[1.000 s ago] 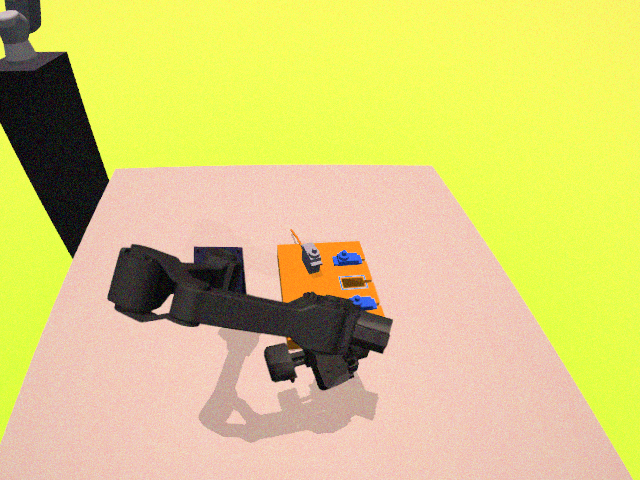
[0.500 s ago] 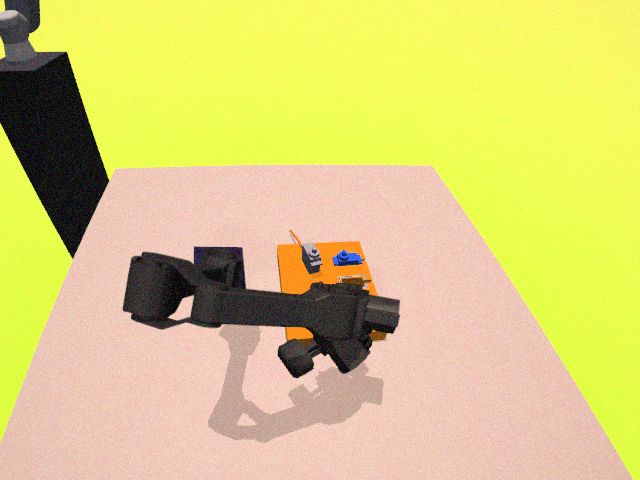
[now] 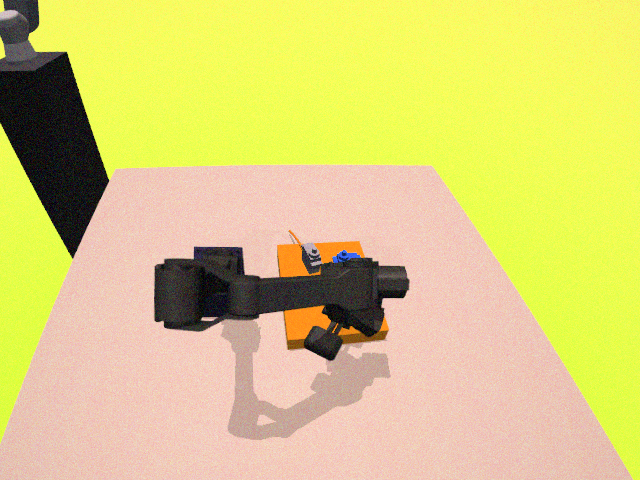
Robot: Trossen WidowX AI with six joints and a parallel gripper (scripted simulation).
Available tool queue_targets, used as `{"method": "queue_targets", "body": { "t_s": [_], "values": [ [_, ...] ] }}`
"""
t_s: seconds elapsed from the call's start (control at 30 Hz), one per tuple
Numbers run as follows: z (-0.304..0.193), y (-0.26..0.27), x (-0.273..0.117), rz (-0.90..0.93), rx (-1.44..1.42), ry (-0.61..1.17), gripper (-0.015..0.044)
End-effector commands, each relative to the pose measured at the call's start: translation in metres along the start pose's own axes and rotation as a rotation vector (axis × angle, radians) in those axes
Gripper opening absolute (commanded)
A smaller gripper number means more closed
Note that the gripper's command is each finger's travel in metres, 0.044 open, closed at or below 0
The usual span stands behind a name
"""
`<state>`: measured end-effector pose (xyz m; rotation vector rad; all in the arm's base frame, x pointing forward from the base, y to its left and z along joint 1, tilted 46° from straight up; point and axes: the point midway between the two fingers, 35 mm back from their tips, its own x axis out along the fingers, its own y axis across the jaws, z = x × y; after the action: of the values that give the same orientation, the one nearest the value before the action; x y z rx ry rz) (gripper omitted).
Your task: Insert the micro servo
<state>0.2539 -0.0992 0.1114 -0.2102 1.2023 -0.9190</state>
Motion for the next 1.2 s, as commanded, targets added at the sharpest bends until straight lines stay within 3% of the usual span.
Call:
{"method": "queue_targets", "body": {
  "t_s": [0.0, 1.17],
  "values": [
    [-0.003, 0.018, -0.003, 0.021, -0.146, 0.002, 0.044],
    [-0.065, 0.139, -0.027, 0.088, -1.337, -0.004, 0.044]
  ]
}}
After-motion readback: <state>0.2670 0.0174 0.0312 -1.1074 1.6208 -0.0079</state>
